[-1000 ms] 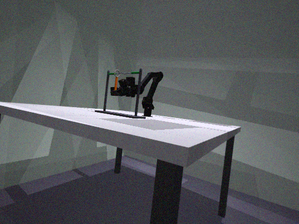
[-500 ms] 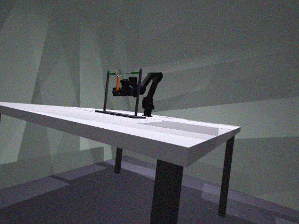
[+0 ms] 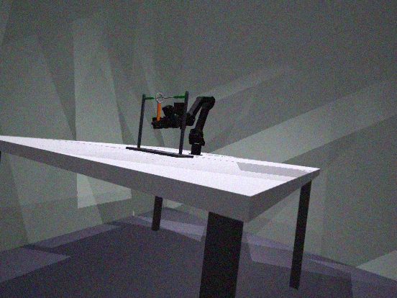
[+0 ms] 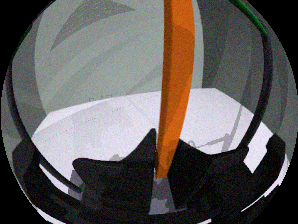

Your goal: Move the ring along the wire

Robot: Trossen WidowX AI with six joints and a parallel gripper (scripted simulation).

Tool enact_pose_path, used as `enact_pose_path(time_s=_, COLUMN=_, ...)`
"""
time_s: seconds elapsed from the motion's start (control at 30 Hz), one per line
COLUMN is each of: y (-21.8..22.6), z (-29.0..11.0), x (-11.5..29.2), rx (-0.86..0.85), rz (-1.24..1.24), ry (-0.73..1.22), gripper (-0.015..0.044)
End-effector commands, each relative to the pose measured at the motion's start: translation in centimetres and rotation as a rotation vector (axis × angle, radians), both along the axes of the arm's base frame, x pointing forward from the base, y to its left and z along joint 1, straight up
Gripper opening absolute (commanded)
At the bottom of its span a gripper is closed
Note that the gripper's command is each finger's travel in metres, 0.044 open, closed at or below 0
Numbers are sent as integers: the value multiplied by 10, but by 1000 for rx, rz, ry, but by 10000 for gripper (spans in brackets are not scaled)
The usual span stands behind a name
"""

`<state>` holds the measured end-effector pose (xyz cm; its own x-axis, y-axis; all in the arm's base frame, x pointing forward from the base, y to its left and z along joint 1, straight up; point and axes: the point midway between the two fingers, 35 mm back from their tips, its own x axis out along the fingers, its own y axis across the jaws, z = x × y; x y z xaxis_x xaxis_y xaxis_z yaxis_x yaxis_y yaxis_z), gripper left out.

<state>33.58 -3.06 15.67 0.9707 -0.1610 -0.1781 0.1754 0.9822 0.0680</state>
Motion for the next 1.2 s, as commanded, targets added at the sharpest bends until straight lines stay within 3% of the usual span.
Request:
enact_pose_path(time_s=0.0, y=2, z=4, x=2, rx=-6, rz=2, ry=-9, gripper=-150)
enact_pose_path(time_s=0.77, y=1, z=5, x=14, rx=-210, rz=194, ry=-80, gripper=-150)
enact_pose_path(time_s=1.17, y=13, z=2, x=11, rx=-193, rz=187, ry=-68, gripper=-150)
